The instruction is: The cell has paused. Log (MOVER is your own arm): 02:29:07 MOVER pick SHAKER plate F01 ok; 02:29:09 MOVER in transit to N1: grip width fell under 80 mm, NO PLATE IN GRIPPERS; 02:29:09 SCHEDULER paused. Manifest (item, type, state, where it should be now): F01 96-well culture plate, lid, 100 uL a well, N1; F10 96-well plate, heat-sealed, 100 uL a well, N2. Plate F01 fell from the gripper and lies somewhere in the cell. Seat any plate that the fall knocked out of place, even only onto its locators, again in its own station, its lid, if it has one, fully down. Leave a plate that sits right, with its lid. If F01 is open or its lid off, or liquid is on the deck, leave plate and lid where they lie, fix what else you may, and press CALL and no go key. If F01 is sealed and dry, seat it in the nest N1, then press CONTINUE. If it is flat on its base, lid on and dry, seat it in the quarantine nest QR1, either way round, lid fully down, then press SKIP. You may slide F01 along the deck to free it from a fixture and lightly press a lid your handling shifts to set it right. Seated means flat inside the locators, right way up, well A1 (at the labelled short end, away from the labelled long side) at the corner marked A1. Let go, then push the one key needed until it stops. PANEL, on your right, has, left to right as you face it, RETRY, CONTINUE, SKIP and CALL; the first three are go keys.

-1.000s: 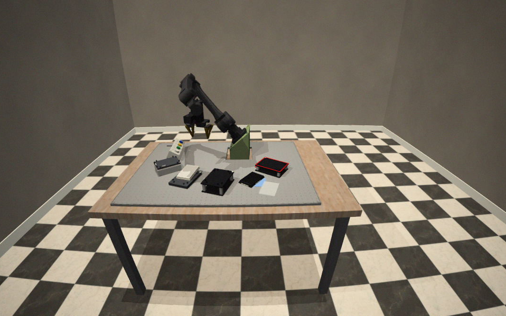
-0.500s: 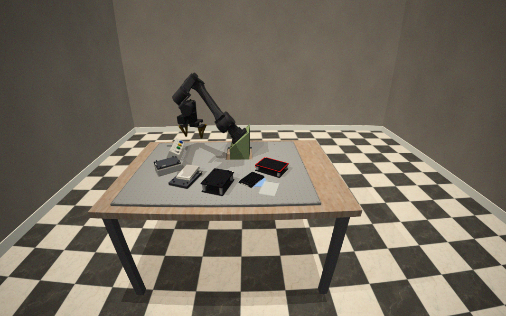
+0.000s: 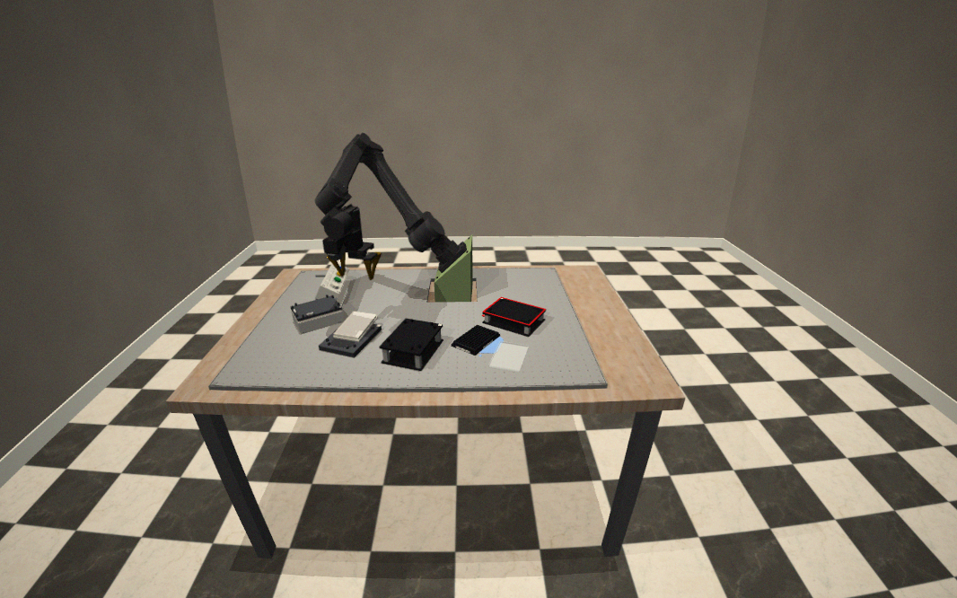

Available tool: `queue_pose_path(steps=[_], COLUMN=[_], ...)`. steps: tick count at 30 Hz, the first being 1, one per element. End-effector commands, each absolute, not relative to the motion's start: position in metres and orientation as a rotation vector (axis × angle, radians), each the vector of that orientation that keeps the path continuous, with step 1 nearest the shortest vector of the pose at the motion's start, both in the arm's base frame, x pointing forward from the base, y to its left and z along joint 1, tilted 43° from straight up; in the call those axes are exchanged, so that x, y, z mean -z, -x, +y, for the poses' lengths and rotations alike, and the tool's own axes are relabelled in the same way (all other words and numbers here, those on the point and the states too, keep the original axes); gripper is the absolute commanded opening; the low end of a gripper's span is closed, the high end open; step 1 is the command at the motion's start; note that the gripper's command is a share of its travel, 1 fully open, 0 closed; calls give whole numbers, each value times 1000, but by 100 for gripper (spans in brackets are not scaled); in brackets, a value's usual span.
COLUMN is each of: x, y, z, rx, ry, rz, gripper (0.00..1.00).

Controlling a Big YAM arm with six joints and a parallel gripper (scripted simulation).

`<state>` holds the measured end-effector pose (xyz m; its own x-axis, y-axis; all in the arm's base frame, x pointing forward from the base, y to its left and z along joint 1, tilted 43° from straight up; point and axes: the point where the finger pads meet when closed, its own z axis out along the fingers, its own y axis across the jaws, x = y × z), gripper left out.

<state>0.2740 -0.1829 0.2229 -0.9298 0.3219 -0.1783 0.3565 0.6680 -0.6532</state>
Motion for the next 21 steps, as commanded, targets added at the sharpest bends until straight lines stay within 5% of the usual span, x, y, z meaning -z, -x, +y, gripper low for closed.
queue_pose_path(steps=[1,21], x=[-237,-221], y=[-298,-349], z=[-198,-259], rx=[1111,1121], ry=[-531,-529], rz=[2798,2797], gripper=[100,100])
